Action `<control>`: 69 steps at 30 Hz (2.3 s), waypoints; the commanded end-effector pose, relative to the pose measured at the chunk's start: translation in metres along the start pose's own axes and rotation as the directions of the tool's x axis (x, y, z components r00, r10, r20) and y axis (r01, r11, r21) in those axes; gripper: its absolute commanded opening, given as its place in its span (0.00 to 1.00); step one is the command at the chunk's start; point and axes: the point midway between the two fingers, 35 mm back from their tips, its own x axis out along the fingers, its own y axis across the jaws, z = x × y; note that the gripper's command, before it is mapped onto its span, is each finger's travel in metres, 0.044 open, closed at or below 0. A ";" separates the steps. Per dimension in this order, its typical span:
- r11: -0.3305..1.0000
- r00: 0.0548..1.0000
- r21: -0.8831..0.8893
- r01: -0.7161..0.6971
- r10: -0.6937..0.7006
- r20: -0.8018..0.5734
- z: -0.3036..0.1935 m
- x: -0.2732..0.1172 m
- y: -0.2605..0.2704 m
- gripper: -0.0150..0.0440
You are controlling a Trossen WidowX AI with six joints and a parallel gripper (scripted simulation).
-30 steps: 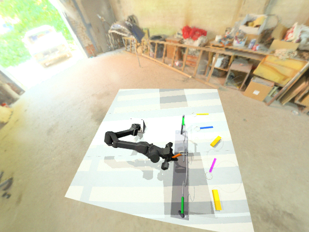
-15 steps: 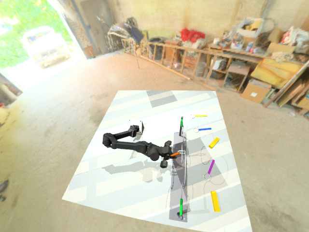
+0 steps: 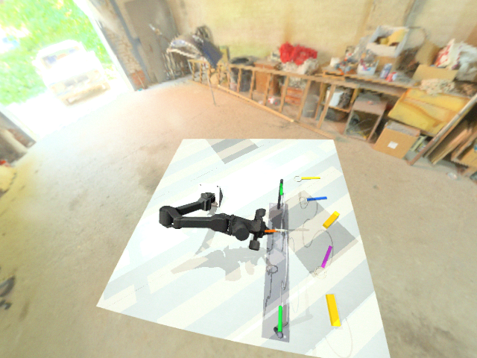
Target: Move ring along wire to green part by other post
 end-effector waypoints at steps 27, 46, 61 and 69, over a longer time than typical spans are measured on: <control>0.745 0.934 0.592 -0.308 0.356 0.038 0.034 -0.033 0.103 0.00; 0.363 0.835 0.841 -0.401 0.522 0.173 0.086 -0.067 0.140 0.00; 0.076 0.762 0.912 -0.403 0.580 0.288 0.126 -0.091 0.148 0.00; -0.034 0.733 0.919 -0.393 0.592 0.335 0.144 -0.101 0.146 0.00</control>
